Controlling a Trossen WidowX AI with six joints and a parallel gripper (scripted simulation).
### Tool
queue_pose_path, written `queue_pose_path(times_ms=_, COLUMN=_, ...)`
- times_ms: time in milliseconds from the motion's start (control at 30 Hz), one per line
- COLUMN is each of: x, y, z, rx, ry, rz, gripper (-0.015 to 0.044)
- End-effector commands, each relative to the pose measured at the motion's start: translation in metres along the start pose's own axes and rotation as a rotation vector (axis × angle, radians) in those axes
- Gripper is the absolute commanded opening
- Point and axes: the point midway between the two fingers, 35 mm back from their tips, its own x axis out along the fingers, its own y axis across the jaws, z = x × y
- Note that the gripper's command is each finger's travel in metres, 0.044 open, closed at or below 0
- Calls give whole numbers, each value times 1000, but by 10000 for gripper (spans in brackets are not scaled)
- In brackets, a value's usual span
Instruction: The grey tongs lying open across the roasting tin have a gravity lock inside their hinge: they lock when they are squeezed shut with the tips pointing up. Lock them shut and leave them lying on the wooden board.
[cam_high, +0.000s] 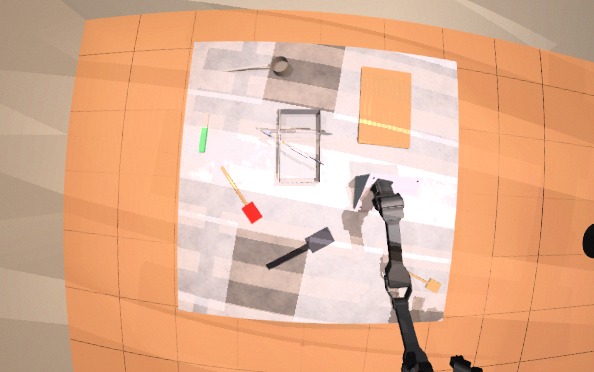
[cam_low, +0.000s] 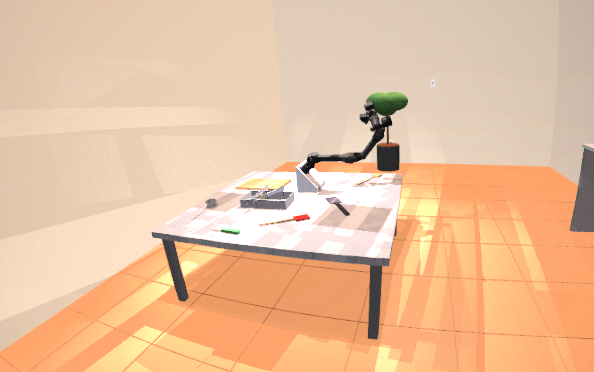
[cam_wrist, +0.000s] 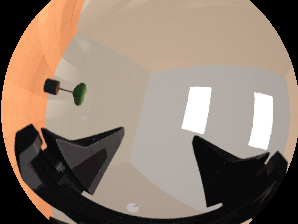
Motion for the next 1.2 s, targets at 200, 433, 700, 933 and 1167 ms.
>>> queue_pose_path(times_ms=200, x=12, y=-22, z=11, rx=-100, ry=-30, rz=-46, gripper=440)
queue_pose_path(times_ms=433, x=36, y=-78, z=43, rx=-319, ry=-105, rz=-188, gripper=440)
queue_pose_path(times_ms=700, x=51, y=-142, z=83, rx=-584, ry=-149, rz=-390, gripper=440)
queue_pose_path(times_ms=933, x=57, y=-189, z=121, rx=-788, ry=-168, rz=-524, gripper=440)
queue_pose_path(times_ms=1167, x=51, y=-247, z=172, rx=-1078, ry=-151, rz=-745, gripper=440)
